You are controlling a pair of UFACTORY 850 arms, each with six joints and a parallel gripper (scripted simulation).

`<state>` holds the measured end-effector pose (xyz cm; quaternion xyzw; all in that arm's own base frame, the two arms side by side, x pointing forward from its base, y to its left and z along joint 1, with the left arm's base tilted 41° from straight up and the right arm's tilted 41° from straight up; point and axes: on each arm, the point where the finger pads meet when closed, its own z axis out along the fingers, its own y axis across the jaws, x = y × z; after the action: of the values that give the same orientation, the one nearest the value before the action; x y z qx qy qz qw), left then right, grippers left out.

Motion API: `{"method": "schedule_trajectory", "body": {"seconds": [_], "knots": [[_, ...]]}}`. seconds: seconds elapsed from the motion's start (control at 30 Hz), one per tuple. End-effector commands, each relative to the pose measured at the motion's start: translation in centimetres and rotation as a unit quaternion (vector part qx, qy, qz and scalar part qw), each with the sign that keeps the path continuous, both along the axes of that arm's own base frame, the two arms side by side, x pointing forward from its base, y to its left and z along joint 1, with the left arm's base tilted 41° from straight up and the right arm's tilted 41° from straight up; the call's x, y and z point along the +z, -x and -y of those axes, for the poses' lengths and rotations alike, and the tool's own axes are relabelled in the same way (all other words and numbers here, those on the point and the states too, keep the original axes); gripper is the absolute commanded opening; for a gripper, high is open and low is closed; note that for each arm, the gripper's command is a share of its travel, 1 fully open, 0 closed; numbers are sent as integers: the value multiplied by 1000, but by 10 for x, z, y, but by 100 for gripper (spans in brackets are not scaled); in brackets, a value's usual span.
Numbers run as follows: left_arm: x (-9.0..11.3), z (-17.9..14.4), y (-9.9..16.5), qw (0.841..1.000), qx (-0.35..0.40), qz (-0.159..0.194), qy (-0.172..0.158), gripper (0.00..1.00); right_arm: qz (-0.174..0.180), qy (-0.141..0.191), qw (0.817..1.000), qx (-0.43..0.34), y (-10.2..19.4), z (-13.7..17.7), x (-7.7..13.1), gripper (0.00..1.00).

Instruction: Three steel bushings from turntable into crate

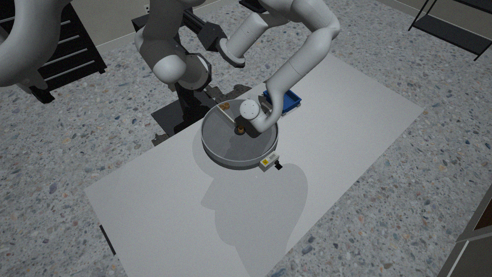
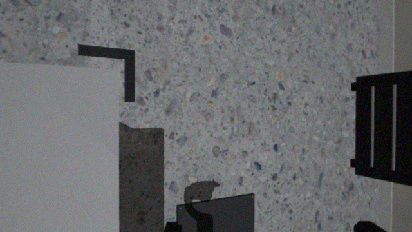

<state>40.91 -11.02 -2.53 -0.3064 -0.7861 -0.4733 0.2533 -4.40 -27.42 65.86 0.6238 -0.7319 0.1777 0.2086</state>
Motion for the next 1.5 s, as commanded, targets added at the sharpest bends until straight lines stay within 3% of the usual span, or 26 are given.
{"method": "schedule_trajectory", "body": {"seconds": [0.0, 1.47], "knots": [[6, 1, -13, 1000, 0, 1, 0, 0, 0, 1, 1000, 0, 0, 0, 1, 100], [25, 26, -89, 1000, 0, 1, 0, 0, 0, 1, 1000, 0, 0, 0, 1, 100]]}}
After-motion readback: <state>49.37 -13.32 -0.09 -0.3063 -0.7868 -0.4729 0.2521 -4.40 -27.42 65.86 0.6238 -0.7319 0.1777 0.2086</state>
